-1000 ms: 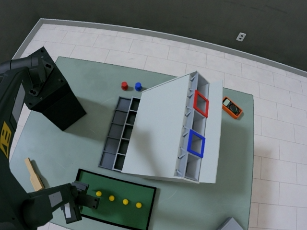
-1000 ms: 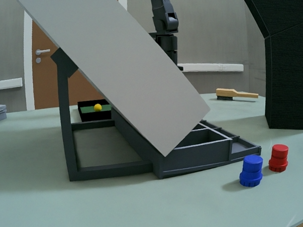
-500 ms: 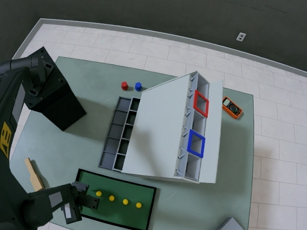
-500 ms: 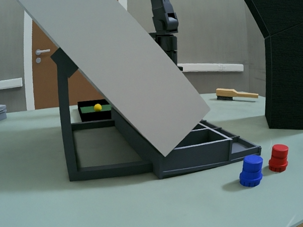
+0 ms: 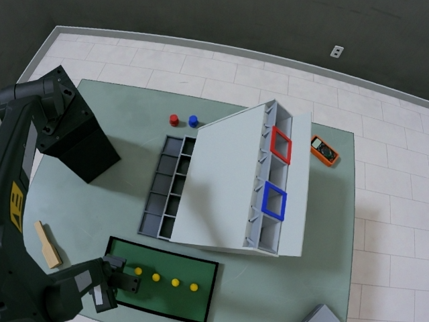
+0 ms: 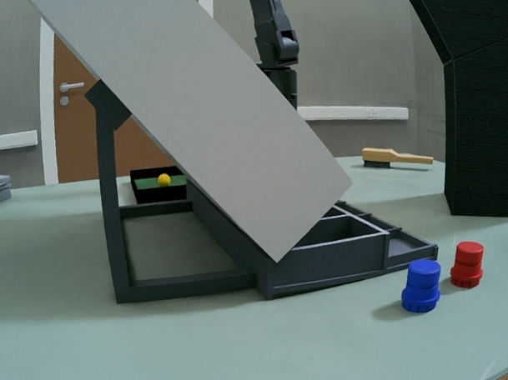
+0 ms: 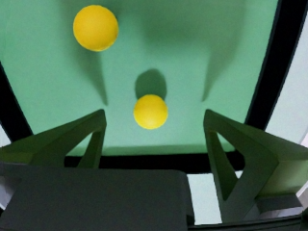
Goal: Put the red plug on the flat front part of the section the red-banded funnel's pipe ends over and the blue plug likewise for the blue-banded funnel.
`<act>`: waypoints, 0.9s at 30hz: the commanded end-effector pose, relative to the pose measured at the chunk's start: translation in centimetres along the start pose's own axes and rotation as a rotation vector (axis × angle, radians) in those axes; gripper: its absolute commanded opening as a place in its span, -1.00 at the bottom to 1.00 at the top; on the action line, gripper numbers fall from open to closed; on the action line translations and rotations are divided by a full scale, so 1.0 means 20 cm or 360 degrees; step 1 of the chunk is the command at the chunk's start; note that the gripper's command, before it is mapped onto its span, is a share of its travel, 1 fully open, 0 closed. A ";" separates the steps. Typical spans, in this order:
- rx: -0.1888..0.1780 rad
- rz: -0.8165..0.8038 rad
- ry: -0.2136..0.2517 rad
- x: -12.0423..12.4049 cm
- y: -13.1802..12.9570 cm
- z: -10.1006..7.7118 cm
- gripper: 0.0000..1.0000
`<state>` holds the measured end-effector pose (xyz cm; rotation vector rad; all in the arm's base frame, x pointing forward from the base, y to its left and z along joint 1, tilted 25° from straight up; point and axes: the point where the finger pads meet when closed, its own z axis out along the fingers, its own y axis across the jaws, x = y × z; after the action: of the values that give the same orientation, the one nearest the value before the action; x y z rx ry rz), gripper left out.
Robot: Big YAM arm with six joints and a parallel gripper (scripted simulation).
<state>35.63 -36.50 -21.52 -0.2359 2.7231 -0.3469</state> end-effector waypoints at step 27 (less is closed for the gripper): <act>0.0024 0.0000 -0.0013 -0.03 0.04 0.05 0.60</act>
<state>36.24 -36.48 -21.87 -0.2304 2.7147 -0.3685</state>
